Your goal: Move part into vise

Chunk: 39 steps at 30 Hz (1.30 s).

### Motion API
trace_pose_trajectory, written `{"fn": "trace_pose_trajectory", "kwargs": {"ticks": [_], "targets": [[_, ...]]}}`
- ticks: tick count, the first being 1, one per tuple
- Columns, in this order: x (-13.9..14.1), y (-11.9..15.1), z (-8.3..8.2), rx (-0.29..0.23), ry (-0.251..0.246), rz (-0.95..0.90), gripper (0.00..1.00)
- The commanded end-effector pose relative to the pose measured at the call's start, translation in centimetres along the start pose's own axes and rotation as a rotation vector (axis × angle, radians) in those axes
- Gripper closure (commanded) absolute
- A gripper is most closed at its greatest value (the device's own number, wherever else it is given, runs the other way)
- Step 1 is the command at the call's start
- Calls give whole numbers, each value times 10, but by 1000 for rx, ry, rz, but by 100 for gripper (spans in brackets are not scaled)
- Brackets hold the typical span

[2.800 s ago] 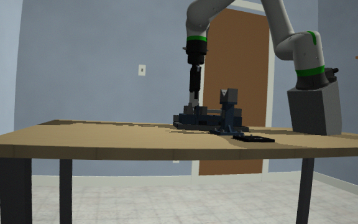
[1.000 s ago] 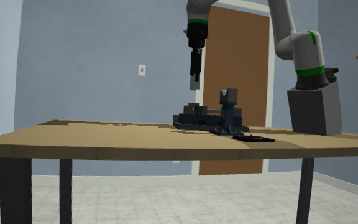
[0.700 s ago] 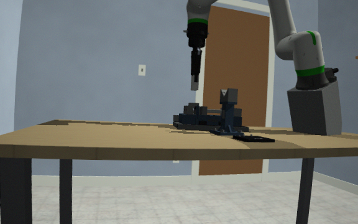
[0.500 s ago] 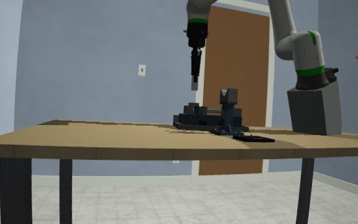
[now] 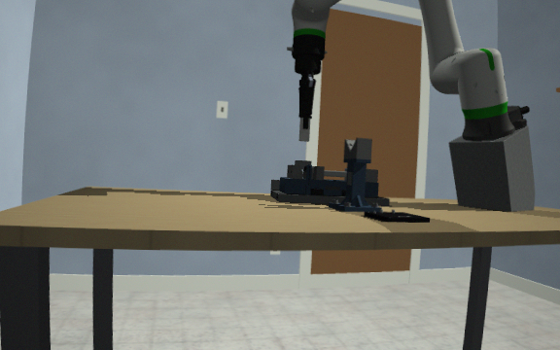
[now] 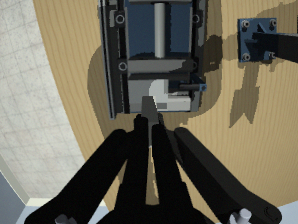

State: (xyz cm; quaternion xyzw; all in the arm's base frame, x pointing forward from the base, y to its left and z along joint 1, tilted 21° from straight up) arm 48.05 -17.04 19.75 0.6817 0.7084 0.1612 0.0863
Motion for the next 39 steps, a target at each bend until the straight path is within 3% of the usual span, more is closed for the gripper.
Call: {"fn": "trace_pose_trajectory", "kwargs": {"ticks": [1,9,14,39], "targets": [[0,0,0,0,0,0,100],[-3,-1,0,0,0,0,100],[-40,-10,-1,-2,0,0,100],[-43,-11,-1,-3,0,0,100]]}}
Point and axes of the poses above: the point where the finger pads meet when closed, its own z axis out along the fingers, its own x axis across the jaws, y = z × x, the point moved 6 cm from there along -z, back along the fingers, and after that the axes turned 11 degrees about -z, right-handed, at the moved point
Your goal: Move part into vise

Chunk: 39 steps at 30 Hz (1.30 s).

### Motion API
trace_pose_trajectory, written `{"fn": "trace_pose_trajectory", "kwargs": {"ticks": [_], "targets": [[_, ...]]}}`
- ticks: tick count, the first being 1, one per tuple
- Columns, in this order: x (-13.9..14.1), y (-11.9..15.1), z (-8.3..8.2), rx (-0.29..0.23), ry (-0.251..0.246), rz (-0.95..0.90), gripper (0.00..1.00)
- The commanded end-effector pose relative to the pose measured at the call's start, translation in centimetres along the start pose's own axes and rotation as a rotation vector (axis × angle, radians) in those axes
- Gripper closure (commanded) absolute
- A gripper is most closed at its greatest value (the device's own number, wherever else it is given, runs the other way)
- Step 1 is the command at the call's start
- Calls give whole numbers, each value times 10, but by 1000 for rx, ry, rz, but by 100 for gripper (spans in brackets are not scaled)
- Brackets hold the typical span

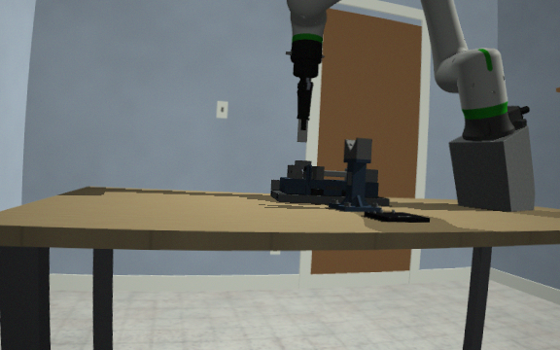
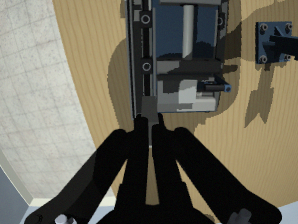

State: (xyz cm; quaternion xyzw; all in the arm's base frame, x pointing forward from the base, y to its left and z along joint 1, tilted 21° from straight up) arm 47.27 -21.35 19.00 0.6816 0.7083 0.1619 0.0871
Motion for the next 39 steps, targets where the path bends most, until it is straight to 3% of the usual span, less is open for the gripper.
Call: {"fn": "trace_pose_trajectory", "kwargs": {"ticks": [1,28,39], "targets": [[0,0,0,0,0,0,100],[0,0,3,1,0,0,100],[-1,1,17,2,0,0,100]]}}
Point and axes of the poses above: the point where the finger pads meet when closed, its own z axis out along the fingers, its own x axis across the jaws, y = z × x, the point moved 6 cm from there along -z, back along the fingers, and after that the axes turned 11 degrees about -z, right-handed, at the moved point
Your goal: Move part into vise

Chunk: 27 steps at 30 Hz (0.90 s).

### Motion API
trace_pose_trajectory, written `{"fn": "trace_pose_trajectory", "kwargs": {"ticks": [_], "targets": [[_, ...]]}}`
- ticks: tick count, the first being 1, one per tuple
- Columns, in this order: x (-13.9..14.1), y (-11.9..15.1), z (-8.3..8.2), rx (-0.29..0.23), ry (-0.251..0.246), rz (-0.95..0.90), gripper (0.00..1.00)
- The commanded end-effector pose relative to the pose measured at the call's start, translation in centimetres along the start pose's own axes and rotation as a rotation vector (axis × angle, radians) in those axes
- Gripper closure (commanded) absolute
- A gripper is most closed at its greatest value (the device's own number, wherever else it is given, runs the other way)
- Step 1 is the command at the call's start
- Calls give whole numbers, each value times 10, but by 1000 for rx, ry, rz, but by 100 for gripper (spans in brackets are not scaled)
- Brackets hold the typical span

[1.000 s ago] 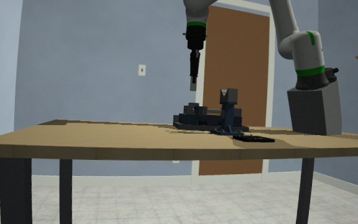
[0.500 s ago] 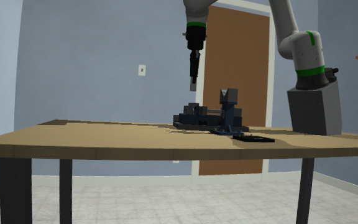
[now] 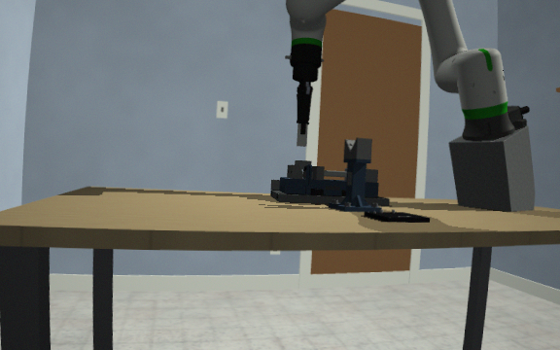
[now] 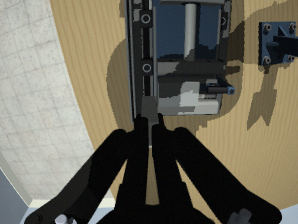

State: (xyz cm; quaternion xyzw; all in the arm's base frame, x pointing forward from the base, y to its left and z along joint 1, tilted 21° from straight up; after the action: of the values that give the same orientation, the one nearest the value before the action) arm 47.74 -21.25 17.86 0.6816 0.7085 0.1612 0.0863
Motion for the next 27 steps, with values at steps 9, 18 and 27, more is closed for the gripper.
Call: {"fn": "trace_pose_trajectory", "kwargs": {"ticks": [9,18,27], "targets": [[-1,1,16,0,0,0,100],[-1,1,29,0,0,0,100],[-1,1,36,0,0,0,100]]}}
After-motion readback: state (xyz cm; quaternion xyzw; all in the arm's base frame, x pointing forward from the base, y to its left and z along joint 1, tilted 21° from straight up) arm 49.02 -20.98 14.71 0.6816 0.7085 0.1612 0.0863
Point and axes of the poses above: the point where the finger pads meet when closed, its own z axis out along the fingers, its own x axis across the jaws, y = z × x, the point moved 6 cm from there along -z, back along the fingers, and after that the axes turned 11 degrees about -z, right-handed, at the moved point
